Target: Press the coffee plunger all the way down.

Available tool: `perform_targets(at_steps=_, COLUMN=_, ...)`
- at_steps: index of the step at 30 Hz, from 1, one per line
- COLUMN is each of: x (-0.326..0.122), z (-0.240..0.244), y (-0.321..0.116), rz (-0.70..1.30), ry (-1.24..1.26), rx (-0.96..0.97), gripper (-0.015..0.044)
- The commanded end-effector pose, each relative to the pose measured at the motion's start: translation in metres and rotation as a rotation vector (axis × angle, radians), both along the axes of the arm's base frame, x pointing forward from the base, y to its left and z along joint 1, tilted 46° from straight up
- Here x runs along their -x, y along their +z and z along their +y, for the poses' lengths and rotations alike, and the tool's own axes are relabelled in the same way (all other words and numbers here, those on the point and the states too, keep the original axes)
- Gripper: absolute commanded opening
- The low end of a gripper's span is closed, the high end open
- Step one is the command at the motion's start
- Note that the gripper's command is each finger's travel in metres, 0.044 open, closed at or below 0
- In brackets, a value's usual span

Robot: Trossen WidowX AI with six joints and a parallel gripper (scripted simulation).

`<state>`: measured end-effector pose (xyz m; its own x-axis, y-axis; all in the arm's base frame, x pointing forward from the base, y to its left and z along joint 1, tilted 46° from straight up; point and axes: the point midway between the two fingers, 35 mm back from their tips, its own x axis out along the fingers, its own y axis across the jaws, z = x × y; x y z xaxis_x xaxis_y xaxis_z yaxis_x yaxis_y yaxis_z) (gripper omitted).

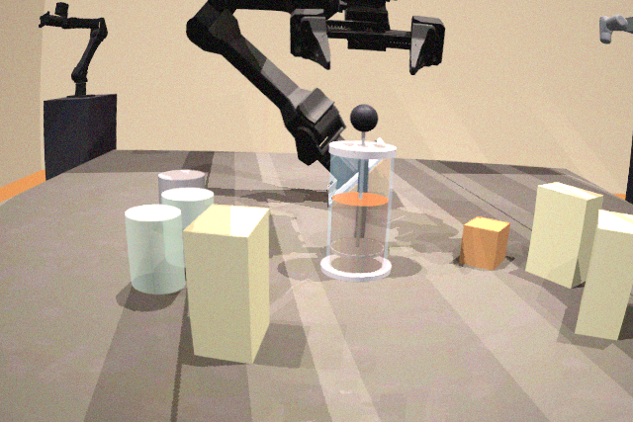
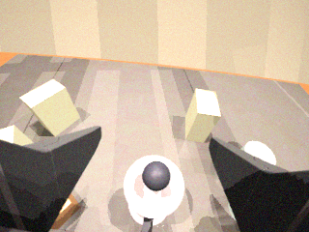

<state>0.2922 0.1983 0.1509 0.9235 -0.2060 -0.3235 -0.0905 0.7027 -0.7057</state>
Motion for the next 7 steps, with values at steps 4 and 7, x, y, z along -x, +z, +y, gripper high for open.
perform_targets(at_steps=4, x=0.0091, z=0.0126, y=0.0208, rz=-0.007, ry=-0.001, rx=0.000, gripper=0.0440)
perform_targets(at_steps=7, x=0.0091, z=0.0126, y=0.0208, rz=-0.007, ry=-0.001, rx=0.000, gripper=0.0440)
